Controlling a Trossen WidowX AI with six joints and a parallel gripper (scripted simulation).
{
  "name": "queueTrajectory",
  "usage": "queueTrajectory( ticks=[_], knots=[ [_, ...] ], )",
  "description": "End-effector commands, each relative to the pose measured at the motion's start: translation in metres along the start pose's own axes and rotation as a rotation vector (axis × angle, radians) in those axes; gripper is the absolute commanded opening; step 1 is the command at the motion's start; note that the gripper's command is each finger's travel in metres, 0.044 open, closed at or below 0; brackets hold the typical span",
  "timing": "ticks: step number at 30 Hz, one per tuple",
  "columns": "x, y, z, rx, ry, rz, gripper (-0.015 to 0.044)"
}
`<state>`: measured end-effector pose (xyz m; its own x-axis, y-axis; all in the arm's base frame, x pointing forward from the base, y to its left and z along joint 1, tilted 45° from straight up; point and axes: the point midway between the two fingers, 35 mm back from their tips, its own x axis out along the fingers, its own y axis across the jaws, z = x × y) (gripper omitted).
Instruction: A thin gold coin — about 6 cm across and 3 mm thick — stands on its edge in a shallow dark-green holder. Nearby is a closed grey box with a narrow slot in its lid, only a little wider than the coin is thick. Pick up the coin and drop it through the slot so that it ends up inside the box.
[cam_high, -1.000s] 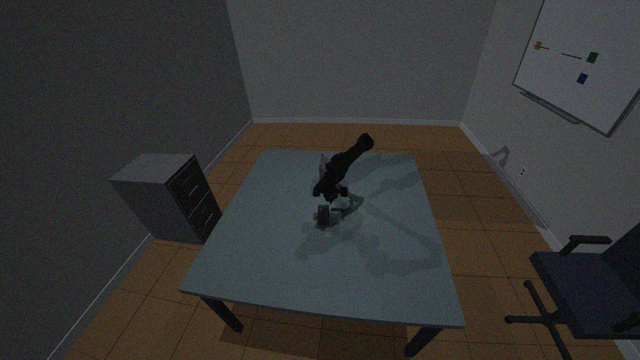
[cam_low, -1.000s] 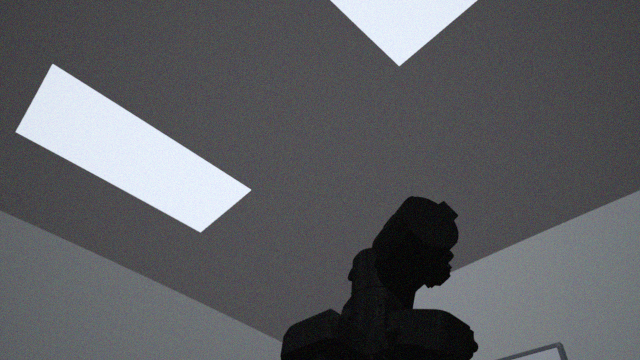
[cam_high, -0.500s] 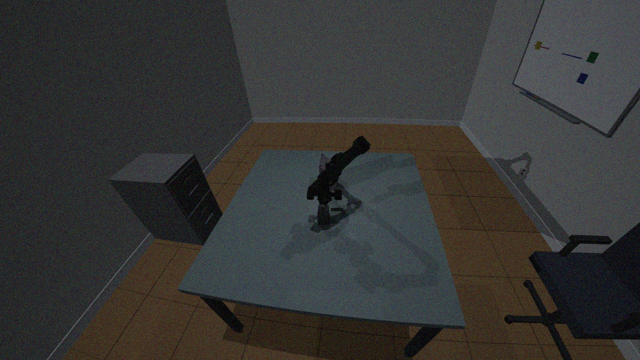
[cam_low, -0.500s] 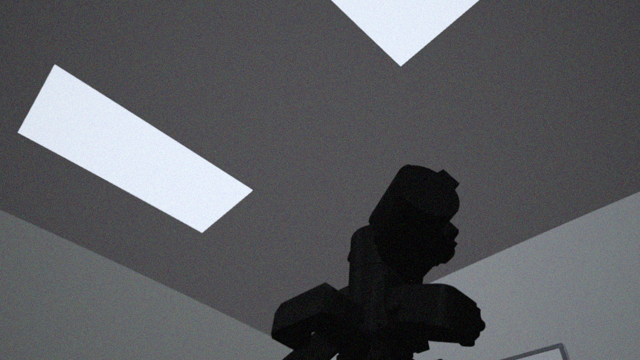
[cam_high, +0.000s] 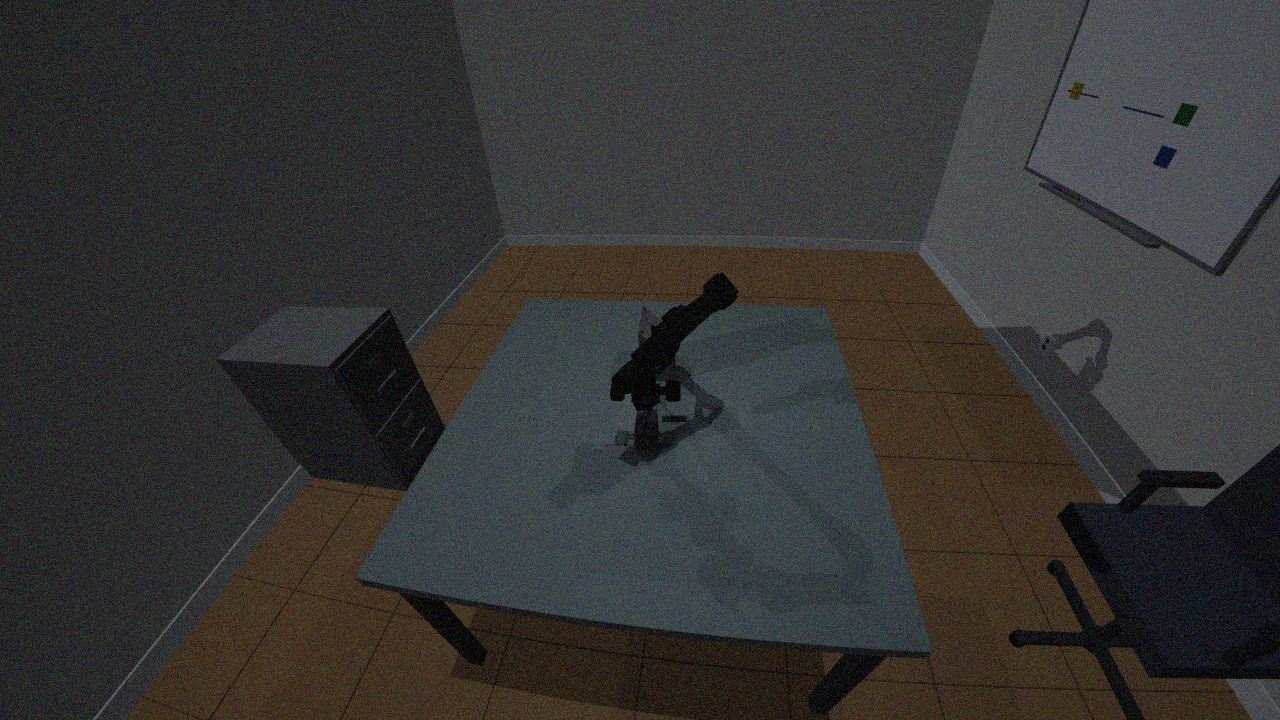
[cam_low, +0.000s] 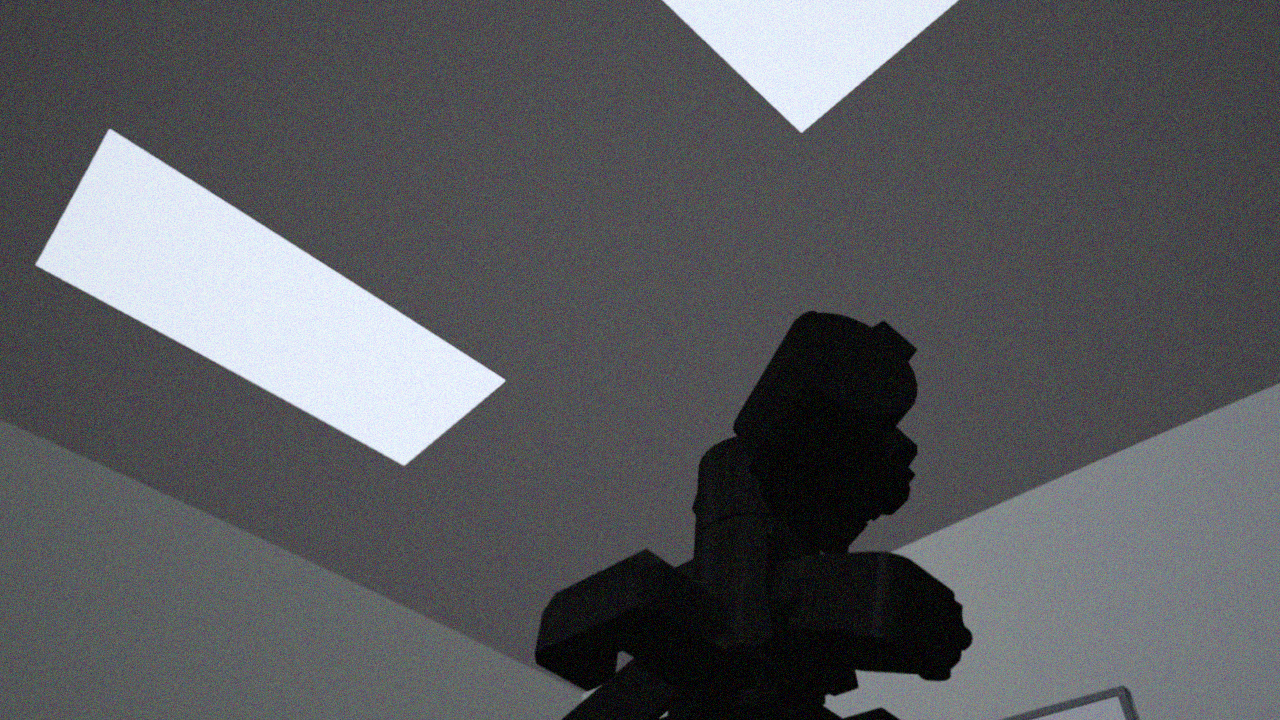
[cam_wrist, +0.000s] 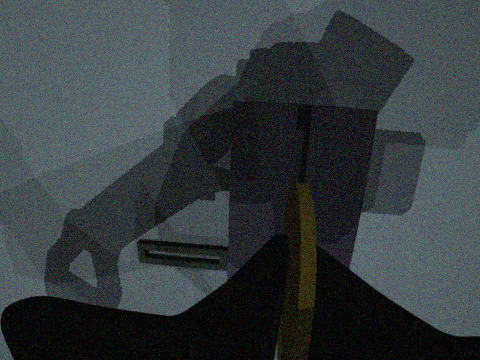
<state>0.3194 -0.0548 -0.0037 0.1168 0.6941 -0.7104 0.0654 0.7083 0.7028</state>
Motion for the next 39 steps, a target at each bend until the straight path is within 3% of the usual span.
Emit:
queueTrajectory(
  ticks=[1,39],
  knots=[
    [0.0006,0.0001,-0.0007,0.002,0.002,0.001,0.0],
    [0.0027,-0.0039,0.0015,0.001,0.002,0.004,0.0]
  ],
)
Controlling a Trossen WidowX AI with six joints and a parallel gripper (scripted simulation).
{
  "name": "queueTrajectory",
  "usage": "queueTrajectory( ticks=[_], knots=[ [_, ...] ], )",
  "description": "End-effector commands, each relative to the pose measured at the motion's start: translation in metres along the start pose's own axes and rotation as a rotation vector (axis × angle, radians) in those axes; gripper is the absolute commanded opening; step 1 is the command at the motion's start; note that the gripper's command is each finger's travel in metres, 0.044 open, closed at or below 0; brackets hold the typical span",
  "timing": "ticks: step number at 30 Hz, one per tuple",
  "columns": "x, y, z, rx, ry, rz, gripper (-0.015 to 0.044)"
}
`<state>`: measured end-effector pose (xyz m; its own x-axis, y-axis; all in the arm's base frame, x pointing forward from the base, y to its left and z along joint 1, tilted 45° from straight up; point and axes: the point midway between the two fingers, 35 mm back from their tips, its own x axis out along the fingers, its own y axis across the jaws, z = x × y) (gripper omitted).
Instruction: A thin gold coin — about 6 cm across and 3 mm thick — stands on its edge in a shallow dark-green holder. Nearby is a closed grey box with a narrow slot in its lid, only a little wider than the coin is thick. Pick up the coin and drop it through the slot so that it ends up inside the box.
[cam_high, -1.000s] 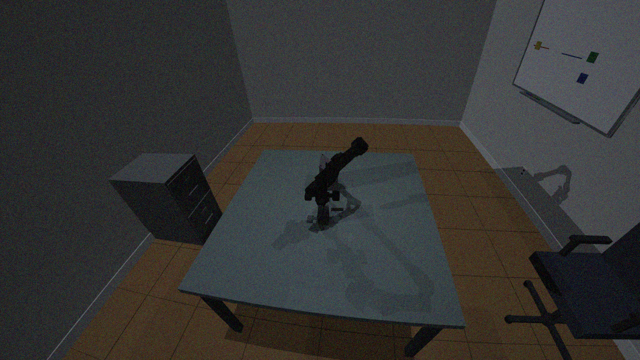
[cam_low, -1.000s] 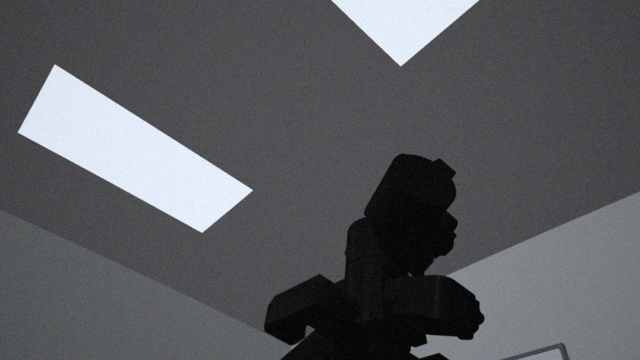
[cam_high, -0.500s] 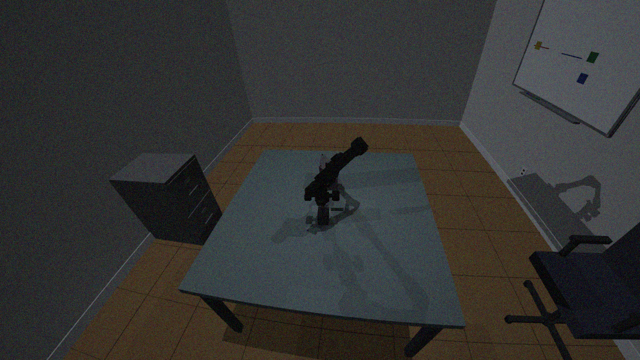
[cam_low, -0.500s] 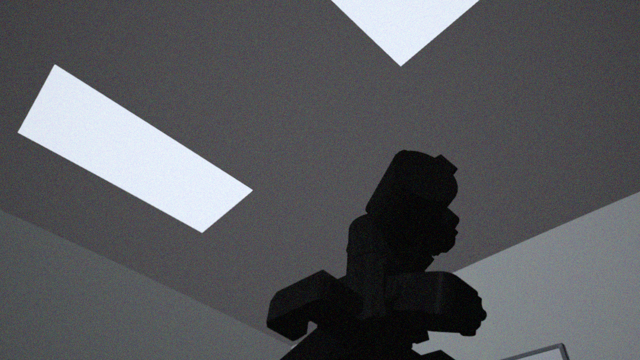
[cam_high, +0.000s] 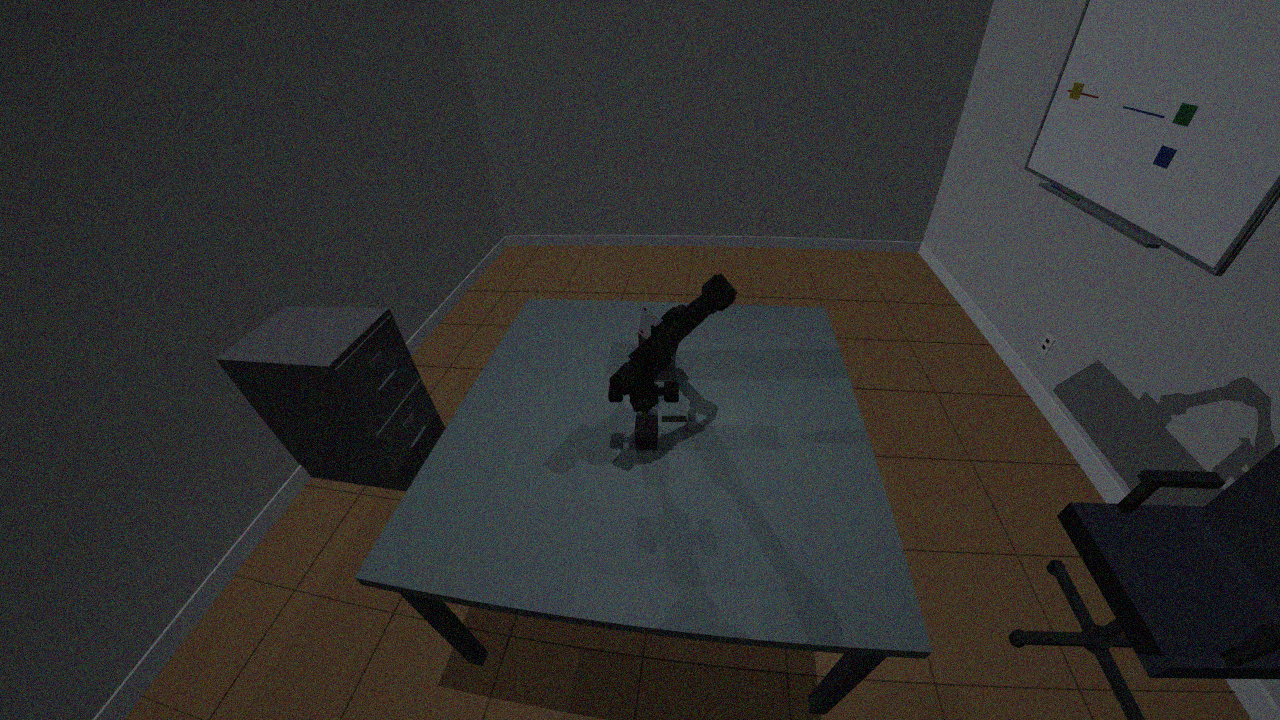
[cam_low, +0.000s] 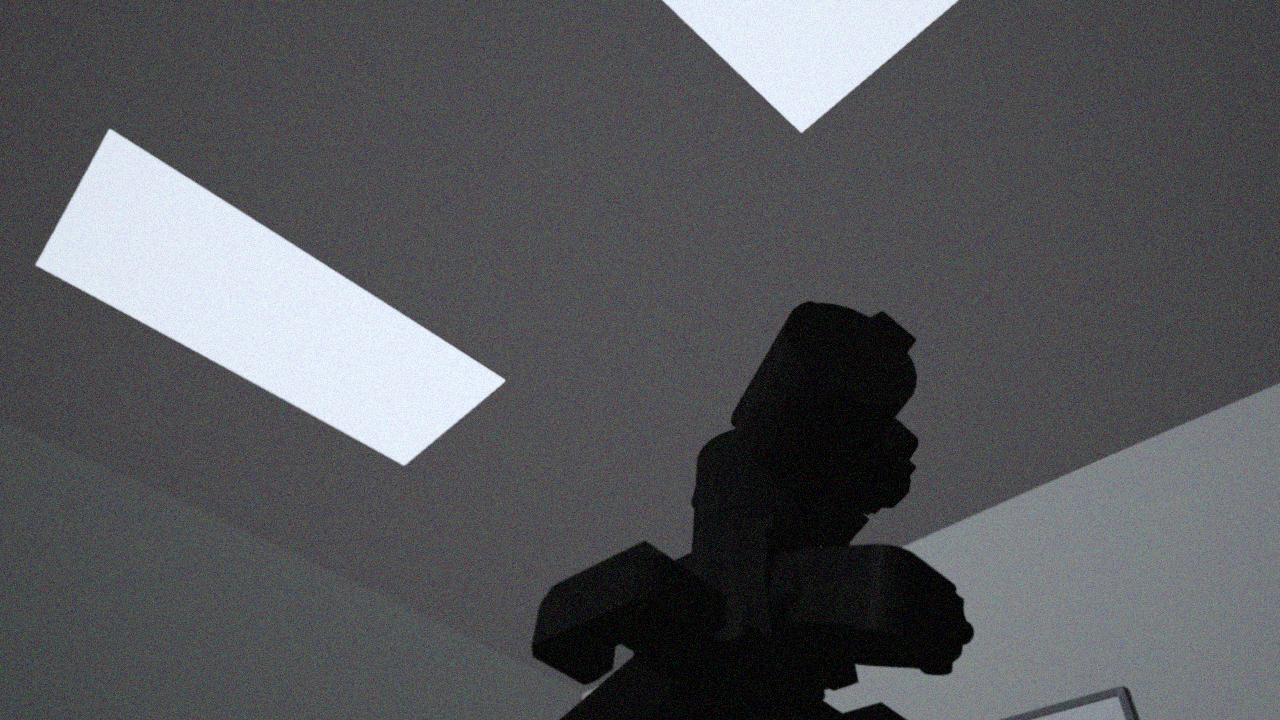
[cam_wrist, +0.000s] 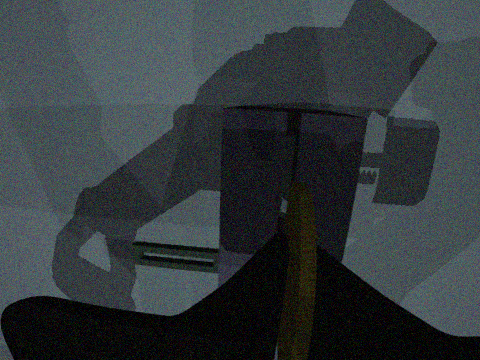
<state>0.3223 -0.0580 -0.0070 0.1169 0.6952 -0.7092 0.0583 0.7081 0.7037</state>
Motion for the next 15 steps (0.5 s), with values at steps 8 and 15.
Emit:
queueTrajectory(
  ticks=[8,15],
  knots=[
    [0.0055,0.0013,-0.003,0.012,0.002,0.003,0.0],
    [0.0086,0.0011,-0.0015,0.008,0.002,0.003,0.0]
  ],
)
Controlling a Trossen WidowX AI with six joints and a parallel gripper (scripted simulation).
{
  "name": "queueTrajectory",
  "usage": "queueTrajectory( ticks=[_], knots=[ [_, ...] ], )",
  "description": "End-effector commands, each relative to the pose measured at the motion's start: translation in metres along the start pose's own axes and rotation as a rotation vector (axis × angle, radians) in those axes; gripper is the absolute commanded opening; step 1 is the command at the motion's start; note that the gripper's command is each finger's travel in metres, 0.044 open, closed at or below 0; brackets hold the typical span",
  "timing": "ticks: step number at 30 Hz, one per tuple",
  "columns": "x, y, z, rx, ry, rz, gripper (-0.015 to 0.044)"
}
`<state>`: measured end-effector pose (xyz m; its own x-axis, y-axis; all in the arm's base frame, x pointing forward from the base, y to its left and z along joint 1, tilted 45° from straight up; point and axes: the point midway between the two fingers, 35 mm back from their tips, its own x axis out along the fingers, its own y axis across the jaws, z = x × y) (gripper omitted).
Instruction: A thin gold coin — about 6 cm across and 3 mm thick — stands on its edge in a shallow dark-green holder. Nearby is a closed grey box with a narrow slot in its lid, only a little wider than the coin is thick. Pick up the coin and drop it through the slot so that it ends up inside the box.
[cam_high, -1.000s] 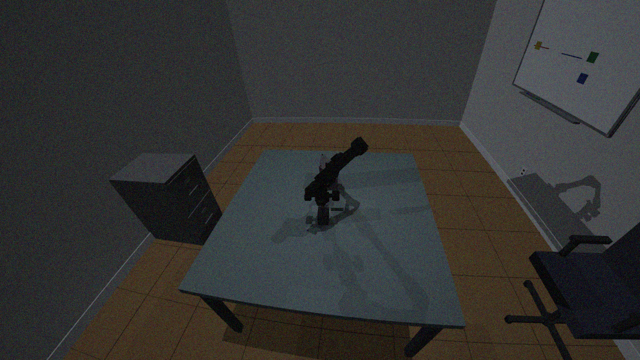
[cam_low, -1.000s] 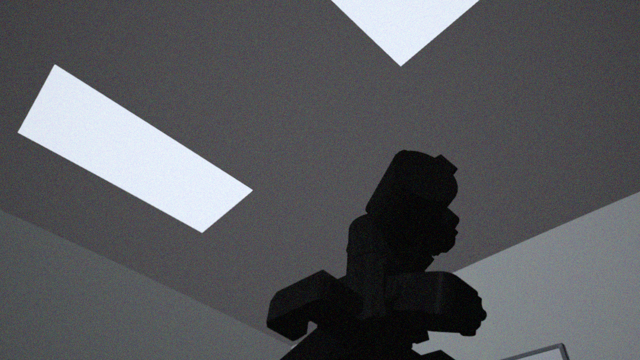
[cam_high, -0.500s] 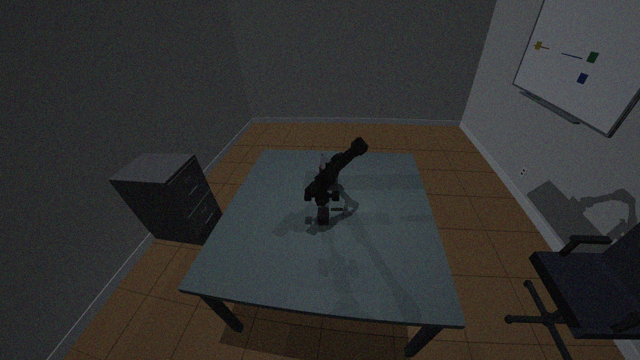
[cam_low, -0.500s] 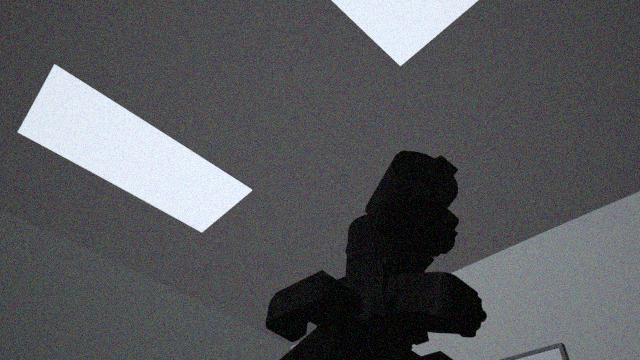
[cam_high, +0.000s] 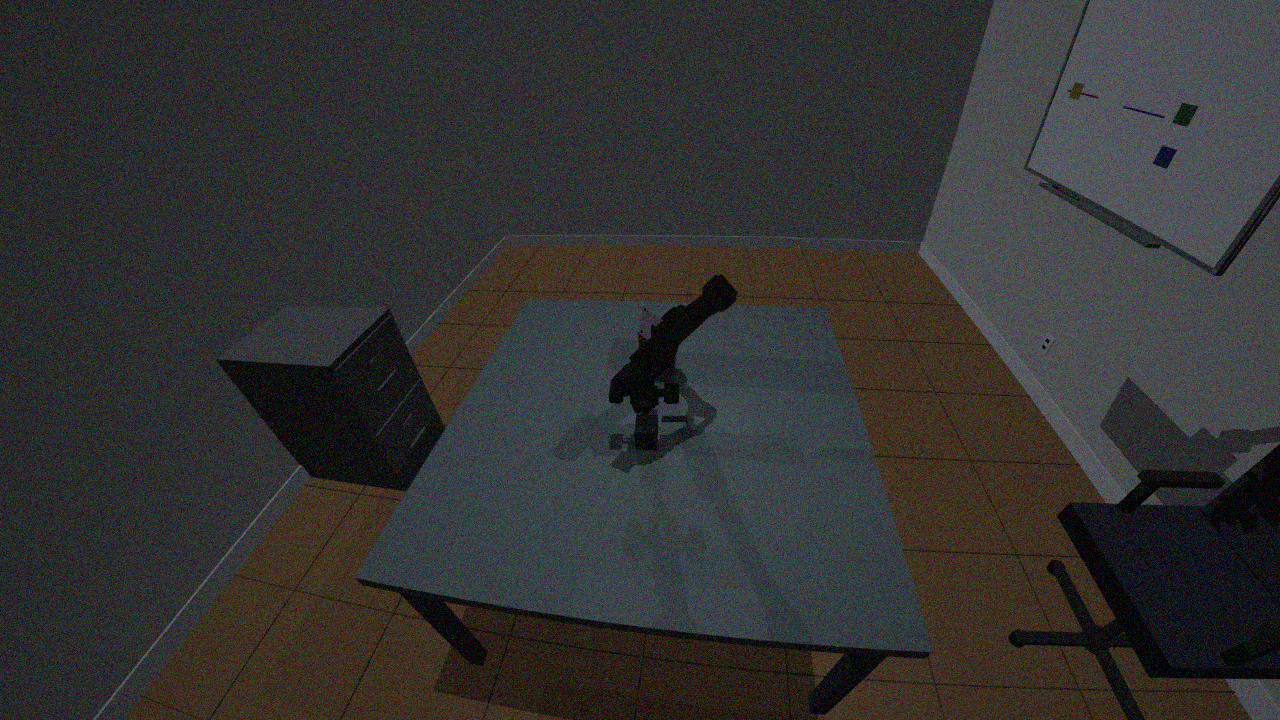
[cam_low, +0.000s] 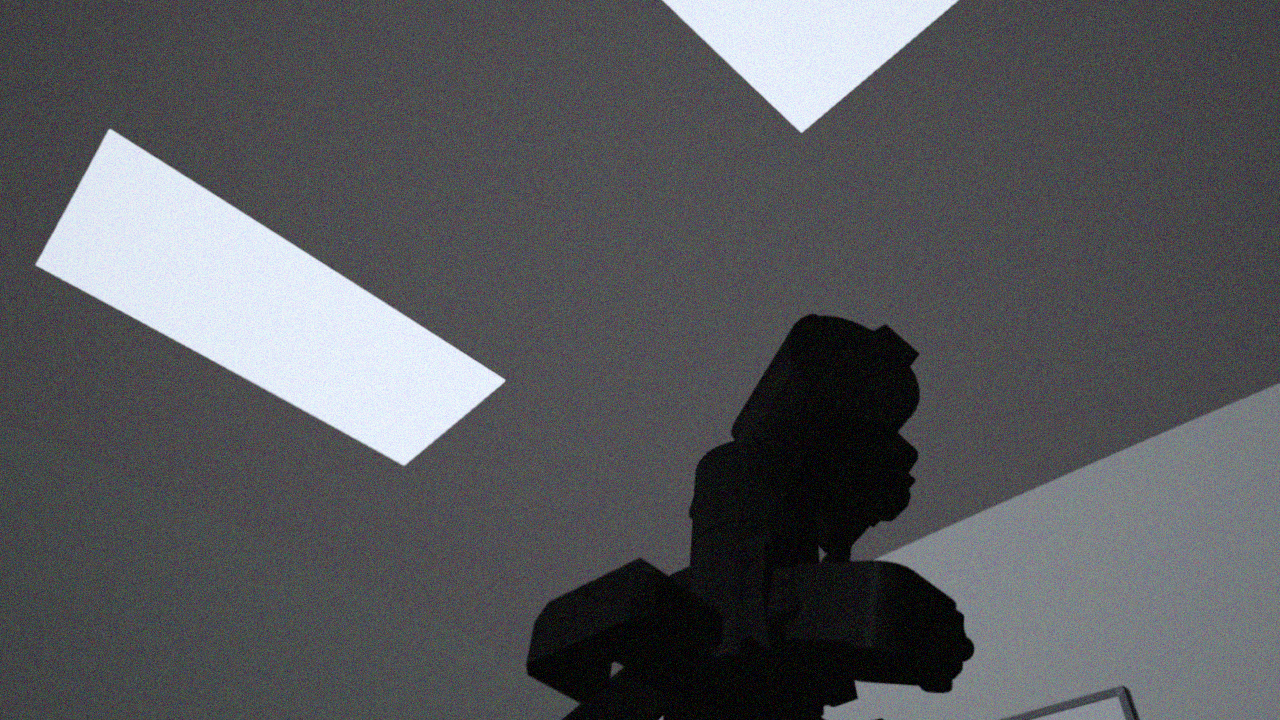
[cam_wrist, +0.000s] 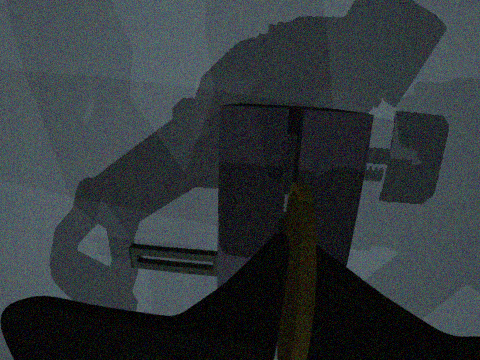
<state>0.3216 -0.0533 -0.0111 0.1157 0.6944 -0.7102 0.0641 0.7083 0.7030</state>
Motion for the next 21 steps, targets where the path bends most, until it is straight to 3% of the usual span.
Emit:
queueTrajectory(
  ticks=[1,21],
  knots=[
    [0.0029,0.0006,0.0002,0.002,0.001,0.004,0.0],
    [0.012,0.0007,-0.0012,0.005,0.001,0.005,0.0]
  ],
)
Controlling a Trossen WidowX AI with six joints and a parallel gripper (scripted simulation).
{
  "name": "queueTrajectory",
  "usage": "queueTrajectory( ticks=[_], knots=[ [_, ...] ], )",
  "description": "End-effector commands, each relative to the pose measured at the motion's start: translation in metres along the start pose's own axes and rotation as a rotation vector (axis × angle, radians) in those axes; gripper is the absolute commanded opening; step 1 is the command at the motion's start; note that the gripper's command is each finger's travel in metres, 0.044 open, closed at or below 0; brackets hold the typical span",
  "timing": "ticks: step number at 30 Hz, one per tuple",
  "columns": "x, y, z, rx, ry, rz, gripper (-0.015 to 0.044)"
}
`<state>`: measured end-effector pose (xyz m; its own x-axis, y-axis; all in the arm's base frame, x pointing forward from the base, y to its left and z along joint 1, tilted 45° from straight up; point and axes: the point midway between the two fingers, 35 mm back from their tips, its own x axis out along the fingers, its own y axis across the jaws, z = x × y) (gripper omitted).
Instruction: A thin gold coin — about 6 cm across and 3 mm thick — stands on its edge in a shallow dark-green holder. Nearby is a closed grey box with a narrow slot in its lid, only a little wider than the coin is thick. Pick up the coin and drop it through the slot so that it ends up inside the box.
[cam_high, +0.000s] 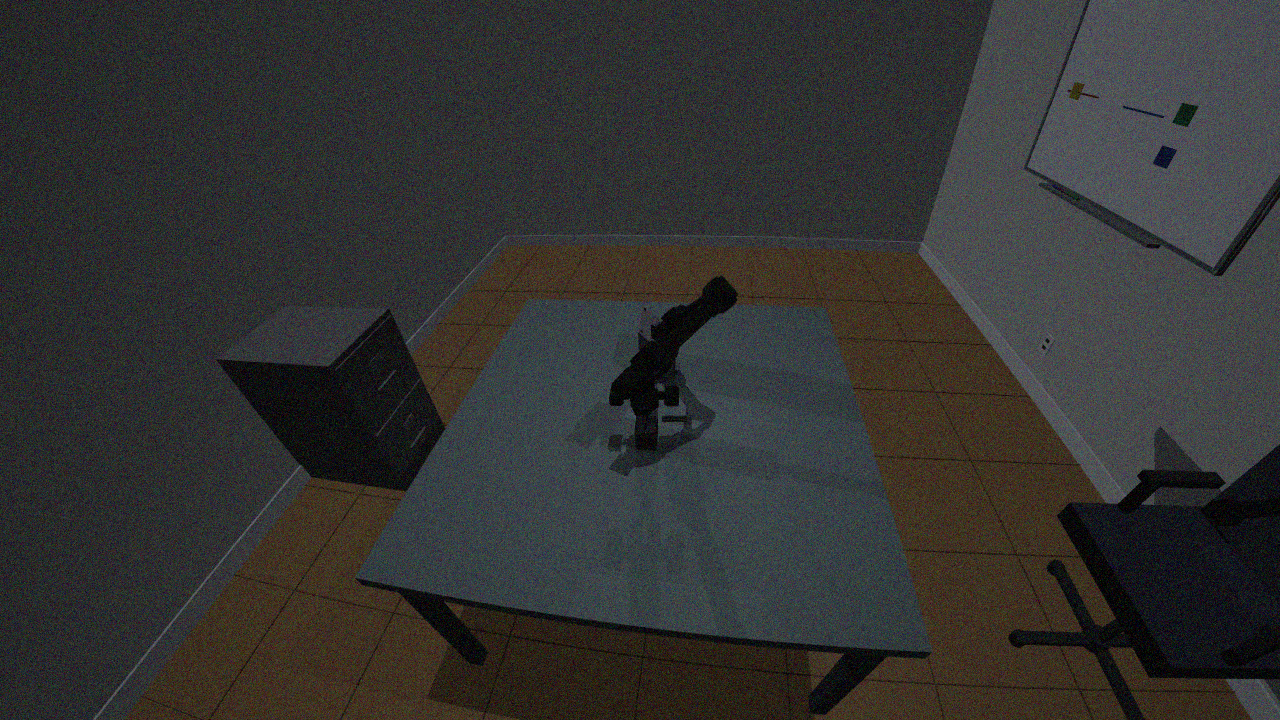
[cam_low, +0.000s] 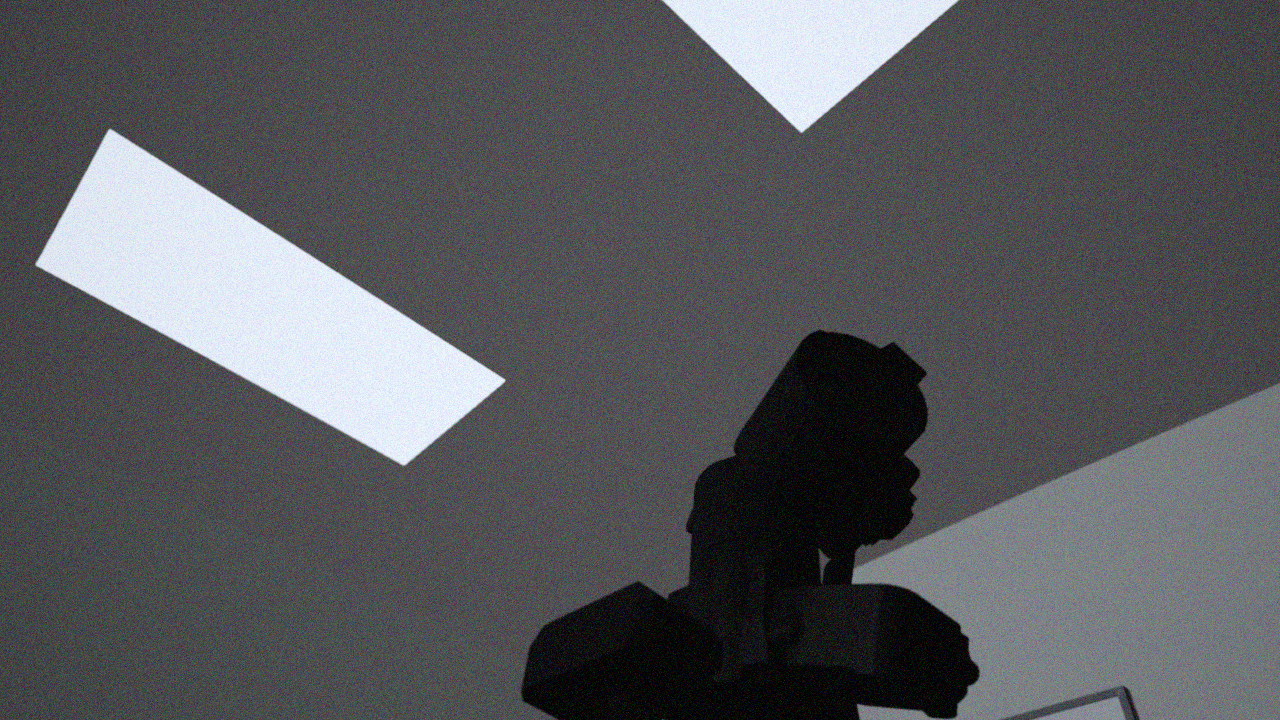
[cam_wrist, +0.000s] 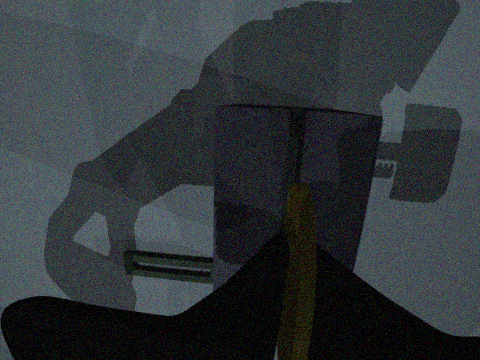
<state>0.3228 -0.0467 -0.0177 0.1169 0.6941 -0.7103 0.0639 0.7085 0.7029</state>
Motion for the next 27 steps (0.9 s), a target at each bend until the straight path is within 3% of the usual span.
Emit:
queueTrajectory(
  ticks=[1,2,8,17,27],
  knots=[
    [0.003,0.001,-0.001,0.005,0.002,0.005,0.0],
    [0.003,0.001,-0.001,0.004,0.002,0.005,0.0],
    [0.001,0.0,0.0,0.0,0.0,0.0,0.0157],
    [0.001,0.0,0.0,0.0,0.0,0.0,0.0161],
    [-0.038,0.0,-0.001,0.004,0.003,0.002,0.0423]
  ],
)
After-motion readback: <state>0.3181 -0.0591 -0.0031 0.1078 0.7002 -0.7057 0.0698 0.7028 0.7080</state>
